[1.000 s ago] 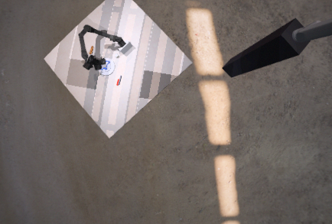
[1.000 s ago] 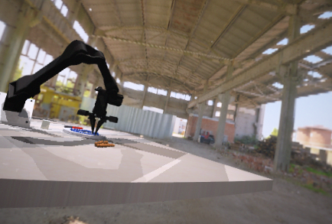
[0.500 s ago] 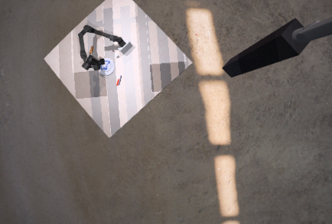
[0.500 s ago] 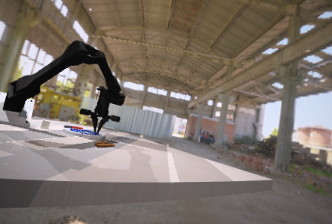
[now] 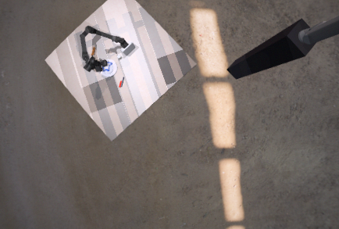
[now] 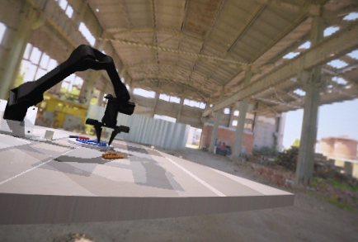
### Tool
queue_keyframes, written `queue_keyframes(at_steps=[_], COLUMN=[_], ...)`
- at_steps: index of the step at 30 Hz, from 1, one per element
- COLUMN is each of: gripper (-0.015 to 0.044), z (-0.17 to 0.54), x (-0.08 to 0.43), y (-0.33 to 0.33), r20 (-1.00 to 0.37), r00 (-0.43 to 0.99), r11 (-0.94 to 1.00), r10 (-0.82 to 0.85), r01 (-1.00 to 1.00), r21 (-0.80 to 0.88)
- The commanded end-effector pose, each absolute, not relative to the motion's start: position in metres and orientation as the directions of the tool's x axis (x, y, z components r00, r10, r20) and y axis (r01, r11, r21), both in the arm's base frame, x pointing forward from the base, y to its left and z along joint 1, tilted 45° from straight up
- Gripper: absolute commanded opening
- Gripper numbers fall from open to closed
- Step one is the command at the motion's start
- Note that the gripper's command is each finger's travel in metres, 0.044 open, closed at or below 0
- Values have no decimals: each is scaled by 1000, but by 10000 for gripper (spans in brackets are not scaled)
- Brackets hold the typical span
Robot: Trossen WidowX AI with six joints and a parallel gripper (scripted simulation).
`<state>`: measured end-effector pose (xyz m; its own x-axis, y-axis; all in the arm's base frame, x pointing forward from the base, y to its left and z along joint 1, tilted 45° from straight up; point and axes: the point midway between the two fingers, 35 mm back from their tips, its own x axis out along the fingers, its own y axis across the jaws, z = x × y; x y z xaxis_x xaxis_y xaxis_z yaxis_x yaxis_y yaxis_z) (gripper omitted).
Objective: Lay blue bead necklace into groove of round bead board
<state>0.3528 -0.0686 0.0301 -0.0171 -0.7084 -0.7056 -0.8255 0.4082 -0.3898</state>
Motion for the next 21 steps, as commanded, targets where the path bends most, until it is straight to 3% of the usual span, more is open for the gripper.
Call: queue_keyframes(at_steps=[1, 6, 21], gripper=[315, 440, 440], z=[30, 31, 33], x=[353, 353, 353], y=[-68, -68, -66], r20=[-706, -705, -704], r00=[-17, -19, -16], r11=[409, 406, 403], r10=[-708, -709, -710], r01=[-825, -828, -829], r21=[-390, -386, -388])
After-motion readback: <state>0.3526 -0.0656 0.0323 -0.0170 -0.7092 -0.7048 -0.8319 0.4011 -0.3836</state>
